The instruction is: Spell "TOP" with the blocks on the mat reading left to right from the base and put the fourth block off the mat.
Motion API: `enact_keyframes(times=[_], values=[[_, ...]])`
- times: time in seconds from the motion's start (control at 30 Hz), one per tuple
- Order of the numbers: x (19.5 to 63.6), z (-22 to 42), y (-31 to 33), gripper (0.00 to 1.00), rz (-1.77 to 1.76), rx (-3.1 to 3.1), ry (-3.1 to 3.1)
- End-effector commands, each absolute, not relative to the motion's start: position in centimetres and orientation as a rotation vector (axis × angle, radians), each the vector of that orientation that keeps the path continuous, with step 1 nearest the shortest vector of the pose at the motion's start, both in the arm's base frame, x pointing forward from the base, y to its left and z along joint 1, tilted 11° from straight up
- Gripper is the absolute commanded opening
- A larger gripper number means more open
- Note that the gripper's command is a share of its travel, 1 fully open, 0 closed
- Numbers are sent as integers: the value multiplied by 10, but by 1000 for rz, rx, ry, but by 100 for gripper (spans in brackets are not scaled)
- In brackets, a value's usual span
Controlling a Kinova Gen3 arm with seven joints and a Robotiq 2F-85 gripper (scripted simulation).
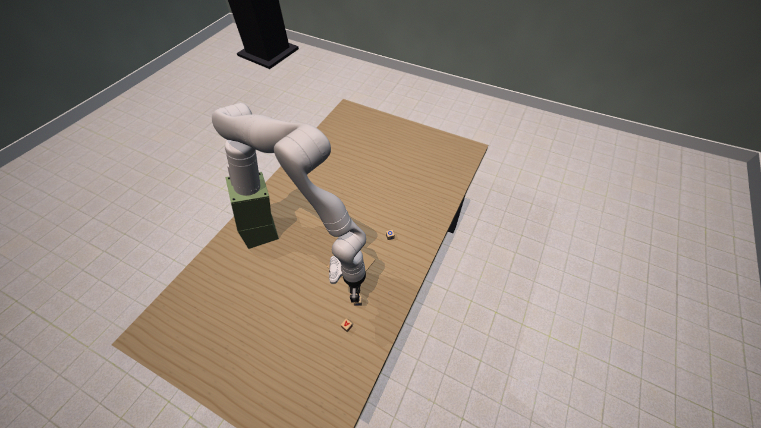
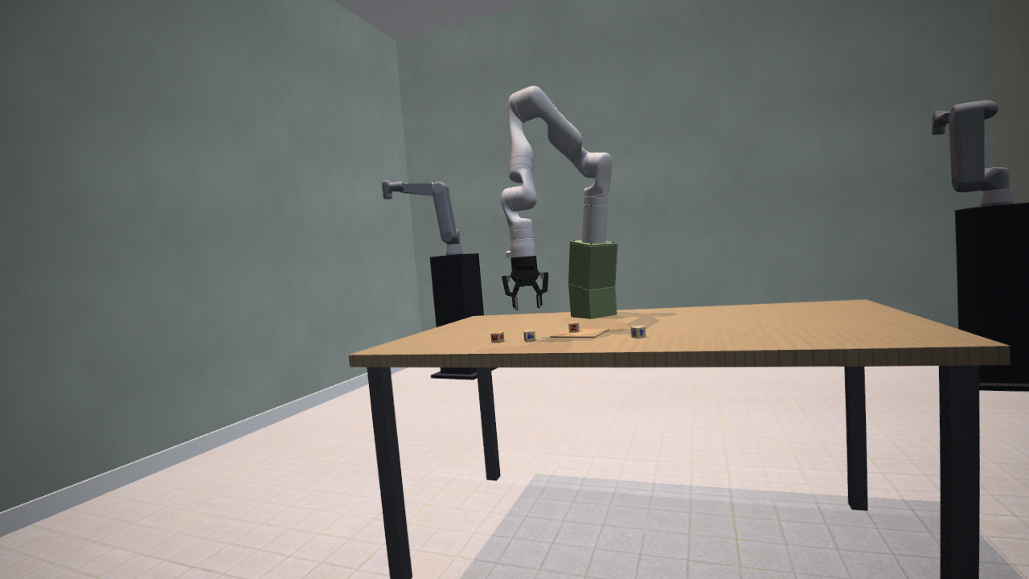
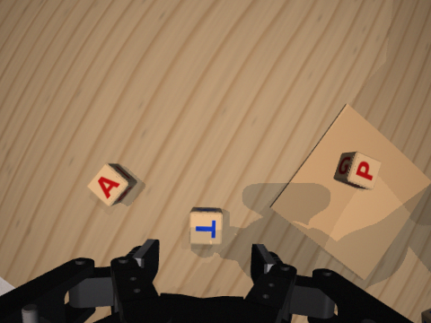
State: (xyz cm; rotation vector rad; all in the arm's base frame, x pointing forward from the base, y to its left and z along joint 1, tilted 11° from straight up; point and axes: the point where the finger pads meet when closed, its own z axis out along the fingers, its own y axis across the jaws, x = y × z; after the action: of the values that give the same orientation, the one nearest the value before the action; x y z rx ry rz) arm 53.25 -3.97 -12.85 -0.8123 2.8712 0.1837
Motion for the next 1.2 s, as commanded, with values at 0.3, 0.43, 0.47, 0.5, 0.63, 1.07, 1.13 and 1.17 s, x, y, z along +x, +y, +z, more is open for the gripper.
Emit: enact_keyframes(times=[0.3, 0.43, 0.47, 0.5, 0.63, 1.07, 1.13, 1.17], values=[[534, -131, -40, 67, 180, -830, 2867], [534, -135, -39, 67, 180, -837, 2866], [534, -136, -39, 67, 180, -837, 2866], [534, -137, -39, 67, 180, -837, 2866], [534, -140, -38, 67, 180, -837, 2866], [536, -160, -36, 67, 180, -837, 2866], [536, -163, -35, 67, 180, -837, 2866], [536, -163, -35, 67, 180, -837, 2866]])
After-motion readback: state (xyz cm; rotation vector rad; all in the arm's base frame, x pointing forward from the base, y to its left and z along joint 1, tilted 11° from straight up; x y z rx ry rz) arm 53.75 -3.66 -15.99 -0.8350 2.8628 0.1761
